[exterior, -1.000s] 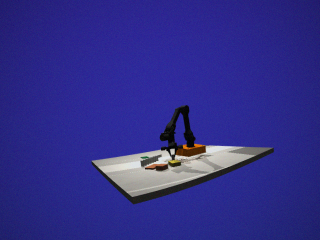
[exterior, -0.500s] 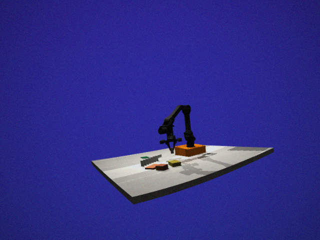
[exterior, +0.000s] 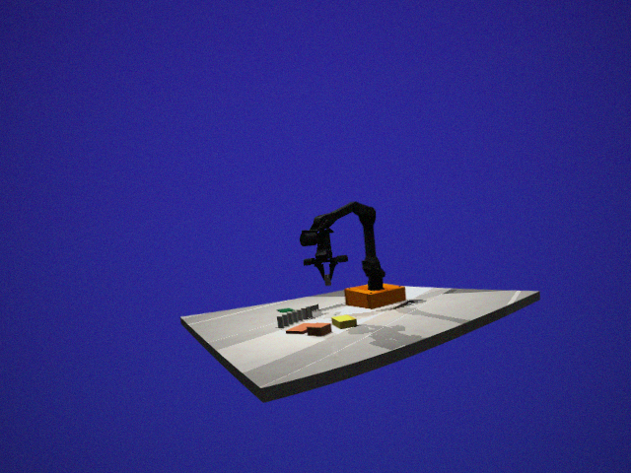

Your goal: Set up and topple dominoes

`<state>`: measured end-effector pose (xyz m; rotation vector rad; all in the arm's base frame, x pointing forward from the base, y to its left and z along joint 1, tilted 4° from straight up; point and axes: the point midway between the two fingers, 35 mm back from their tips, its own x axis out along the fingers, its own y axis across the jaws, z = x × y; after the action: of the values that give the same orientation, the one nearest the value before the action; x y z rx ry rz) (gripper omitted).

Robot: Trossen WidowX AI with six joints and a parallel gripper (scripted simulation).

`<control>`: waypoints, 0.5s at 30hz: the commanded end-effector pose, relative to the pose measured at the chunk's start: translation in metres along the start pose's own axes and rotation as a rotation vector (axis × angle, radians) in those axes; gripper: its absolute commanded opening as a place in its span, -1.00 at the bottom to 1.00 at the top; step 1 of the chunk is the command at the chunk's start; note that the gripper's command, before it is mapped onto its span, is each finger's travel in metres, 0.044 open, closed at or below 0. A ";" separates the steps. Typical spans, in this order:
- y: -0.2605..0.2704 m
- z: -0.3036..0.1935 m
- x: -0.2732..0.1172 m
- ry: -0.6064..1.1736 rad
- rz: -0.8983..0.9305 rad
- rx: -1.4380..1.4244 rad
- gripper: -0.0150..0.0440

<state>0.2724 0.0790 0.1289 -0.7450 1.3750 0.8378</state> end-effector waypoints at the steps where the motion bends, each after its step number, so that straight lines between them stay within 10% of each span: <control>1: -0.054 -0.020 -0.001 0.003 -0.005 0.211 -0.13; 15: -0.096 -0.039 0.033 0.007 -0.006 0.355 -0.13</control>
<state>0.3365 -0.0024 0.1103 -0.4880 1.4516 0.5605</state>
